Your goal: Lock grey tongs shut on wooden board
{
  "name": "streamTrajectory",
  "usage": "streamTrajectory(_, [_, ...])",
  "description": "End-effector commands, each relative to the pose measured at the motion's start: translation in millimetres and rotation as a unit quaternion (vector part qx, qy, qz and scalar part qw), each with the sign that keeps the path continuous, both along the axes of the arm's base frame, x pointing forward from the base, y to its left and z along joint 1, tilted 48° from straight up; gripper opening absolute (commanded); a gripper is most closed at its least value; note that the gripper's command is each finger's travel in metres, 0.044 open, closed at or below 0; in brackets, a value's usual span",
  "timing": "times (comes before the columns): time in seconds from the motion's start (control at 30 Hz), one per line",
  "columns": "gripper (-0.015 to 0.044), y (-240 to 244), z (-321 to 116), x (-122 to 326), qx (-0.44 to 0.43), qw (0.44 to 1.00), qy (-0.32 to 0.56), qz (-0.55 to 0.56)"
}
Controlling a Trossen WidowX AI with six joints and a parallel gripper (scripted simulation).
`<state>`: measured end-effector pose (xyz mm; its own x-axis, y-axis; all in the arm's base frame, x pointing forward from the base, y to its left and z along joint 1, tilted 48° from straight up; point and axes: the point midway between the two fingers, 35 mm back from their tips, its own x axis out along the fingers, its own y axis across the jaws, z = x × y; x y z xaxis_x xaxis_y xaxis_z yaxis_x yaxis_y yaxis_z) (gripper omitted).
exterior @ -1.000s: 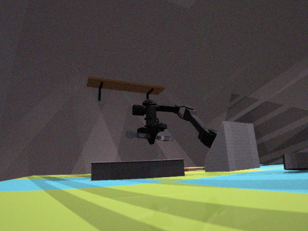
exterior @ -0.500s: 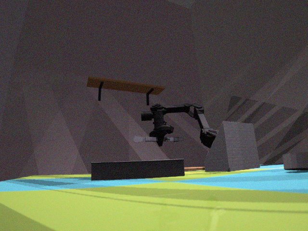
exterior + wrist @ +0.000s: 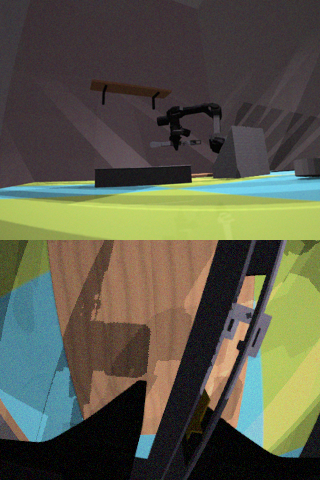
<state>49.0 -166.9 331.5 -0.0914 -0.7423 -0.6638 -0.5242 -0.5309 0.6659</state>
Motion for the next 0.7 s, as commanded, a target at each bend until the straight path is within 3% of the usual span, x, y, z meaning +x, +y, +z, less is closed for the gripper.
streamTrajectory(0.0, [-0.015, 5, 2, -12, -0.009, 0.999, -0.025, -0.022])
streamTrajectory(0.67, [-0.015, 20, 7, -13, -0.063, 0.997, -0.03, 0.038])
